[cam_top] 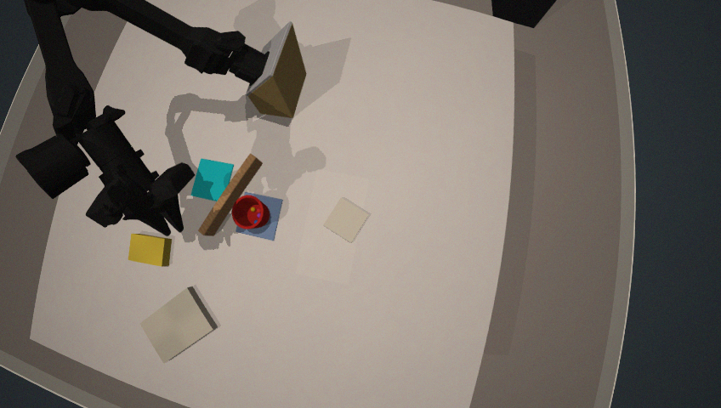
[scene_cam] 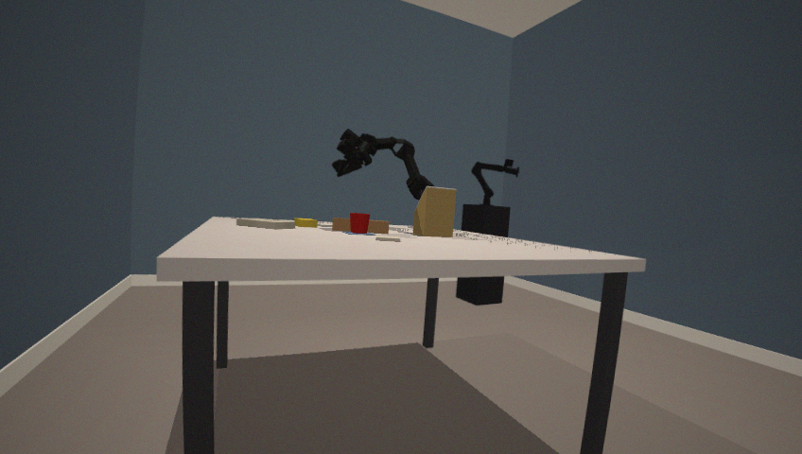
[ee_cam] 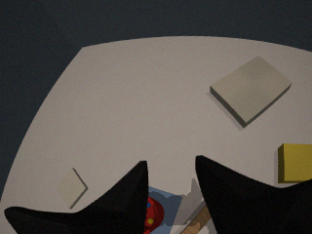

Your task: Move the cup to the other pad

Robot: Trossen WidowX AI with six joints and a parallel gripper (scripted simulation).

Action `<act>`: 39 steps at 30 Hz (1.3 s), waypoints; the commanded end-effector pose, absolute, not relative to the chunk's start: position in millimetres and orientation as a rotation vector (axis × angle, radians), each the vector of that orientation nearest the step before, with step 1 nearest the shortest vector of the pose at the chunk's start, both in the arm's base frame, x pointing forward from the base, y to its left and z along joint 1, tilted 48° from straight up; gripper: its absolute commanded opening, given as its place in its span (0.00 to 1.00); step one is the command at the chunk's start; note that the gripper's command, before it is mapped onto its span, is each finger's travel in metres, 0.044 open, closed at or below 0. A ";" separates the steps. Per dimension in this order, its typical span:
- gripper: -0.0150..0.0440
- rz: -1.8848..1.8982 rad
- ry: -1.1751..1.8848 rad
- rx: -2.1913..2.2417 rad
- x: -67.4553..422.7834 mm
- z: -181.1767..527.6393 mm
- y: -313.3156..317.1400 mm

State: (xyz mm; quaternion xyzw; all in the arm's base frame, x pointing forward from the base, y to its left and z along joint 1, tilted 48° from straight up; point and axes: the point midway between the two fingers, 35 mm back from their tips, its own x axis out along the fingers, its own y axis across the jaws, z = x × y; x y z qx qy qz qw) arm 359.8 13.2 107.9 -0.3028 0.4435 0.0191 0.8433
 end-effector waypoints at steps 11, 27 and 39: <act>0.50 0.530 1.812 -1.589 287.0 -21.5 2.3; 0.50 0.573 1.845 -1.638 283.9 -31.8 -5.5; 0.50 0.573 1.844 -1.639 283.2 -45.5 -19.8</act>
